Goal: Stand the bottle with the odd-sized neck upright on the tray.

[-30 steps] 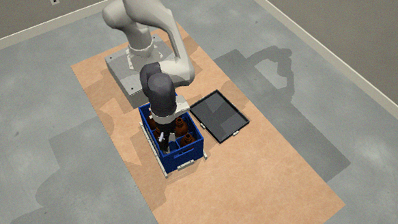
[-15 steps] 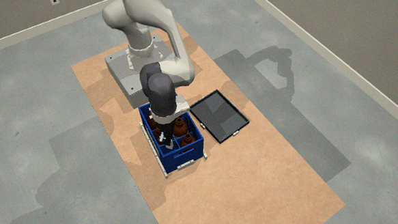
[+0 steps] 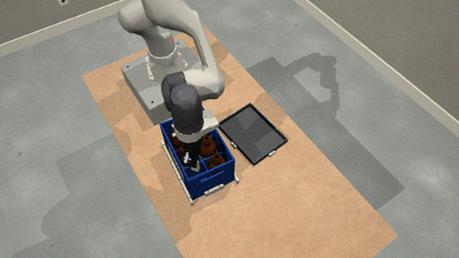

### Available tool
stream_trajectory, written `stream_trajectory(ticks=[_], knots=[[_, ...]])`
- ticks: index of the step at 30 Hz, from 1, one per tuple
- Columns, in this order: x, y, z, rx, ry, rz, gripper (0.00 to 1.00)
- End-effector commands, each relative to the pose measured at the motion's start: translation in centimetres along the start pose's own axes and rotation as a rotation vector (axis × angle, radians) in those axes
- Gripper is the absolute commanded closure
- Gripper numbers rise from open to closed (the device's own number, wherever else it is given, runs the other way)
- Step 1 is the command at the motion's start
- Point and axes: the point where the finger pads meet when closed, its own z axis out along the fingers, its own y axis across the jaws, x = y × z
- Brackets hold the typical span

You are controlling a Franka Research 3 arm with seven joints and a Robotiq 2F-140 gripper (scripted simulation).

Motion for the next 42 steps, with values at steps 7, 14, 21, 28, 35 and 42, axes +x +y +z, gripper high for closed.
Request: stream_trajectory(ticks=[7, 14, 21, 28, 35, 42], knots=[[0.01, -0.03, 0.09, 0.001, 0.001, -0.002, 0.90], [0.01, -0.03, 0.09, 0.001, 0.001, -0.002, 0.90], [0.01, -0.03, 0.09, 0.001, 0.001, -0.002, 0.90], [0.01, -0.03, 0.09, 0.001, 0.001, -0.002, 0.90], [0.01, -0.03, 0.09, 0.001, 0.001, -0.002, 0.90], [0.01, -0.03, 0.09, 0.001, 0.001, -0.002, 0.56]])
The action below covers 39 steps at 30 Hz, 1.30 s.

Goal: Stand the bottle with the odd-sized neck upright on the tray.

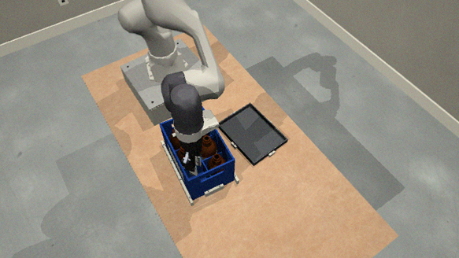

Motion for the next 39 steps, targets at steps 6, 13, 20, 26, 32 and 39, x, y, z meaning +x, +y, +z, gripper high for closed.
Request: stream_trajectory(ticks=[6, 13, 20, 26, 32, 39], knots=[[0.01, -0.03, 0.09, 0.001, 0.001, -0.002, 0.56], [0.01, -0.03, 0.09, 0.001, 0.001, -0.002, 0.56], [0.01, -0.03, 0.09, 0.001, 0.001, -0.002, 0.56], [0.01, -0.03, 0.09, 0.001, 0.001, -0.002, 0.56], [0.01, -0.03, 0.09, 0.001, 0.001, -0.002, 0.56], [0.01, -0.03, -0.37, 0.001, 0.001, -0.002, 0.56]])
